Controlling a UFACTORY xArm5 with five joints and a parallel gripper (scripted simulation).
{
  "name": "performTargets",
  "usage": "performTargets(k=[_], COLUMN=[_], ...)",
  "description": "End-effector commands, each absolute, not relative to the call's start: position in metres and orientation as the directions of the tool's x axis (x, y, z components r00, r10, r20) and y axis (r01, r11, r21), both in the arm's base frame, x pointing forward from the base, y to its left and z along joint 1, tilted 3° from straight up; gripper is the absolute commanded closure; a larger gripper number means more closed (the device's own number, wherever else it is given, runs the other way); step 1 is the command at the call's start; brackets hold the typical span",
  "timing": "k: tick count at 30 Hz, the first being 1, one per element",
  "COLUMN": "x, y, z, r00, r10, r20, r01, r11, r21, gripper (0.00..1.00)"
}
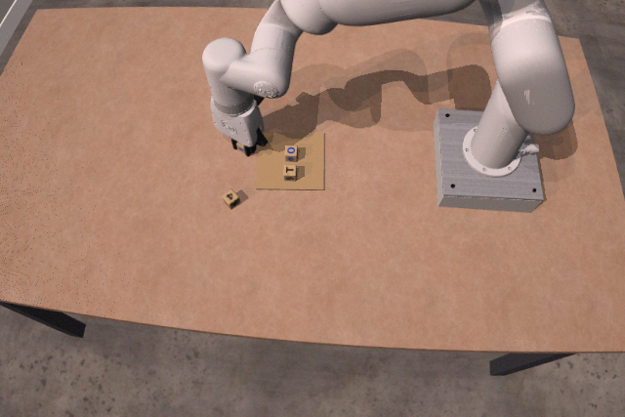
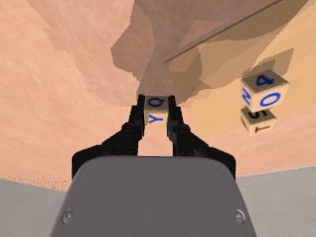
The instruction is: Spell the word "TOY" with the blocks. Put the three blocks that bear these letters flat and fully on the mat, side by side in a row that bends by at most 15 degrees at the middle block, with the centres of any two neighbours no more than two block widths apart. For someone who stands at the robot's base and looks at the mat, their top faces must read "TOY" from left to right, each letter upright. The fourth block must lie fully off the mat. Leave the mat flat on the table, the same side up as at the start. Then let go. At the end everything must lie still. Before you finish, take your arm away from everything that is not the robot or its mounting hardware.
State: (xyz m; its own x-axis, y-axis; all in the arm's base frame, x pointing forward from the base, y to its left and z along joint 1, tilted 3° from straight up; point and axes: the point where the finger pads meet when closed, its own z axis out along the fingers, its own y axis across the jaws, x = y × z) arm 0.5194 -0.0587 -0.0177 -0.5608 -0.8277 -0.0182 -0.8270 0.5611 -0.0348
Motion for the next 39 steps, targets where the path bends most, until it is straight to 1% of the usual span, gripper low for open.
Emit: performTargets(k=[1, 20, 27, 39], x=[0.521, 0.521, 0.52, 0.517], y=[-0.059, -0.059, -0.058, -0.059], z=[-0.016, -0.016, -0.007, 0.073], r00=[-0.561, -0.561, -0.561, -0.561], r10=[-0.828, -0.828, -0.828, -0.828], r20=[-0.02, -0.02, -0.02, -0.02], r01=[-0.827, -0.827, -0.827, -0.827], r11=[0.561, 0.561, 0.561, 0.561], r21=[-0.038, -0.038, -0.038, -0.038], gripper=[0.79, 0.79, 0.79, 0.79])
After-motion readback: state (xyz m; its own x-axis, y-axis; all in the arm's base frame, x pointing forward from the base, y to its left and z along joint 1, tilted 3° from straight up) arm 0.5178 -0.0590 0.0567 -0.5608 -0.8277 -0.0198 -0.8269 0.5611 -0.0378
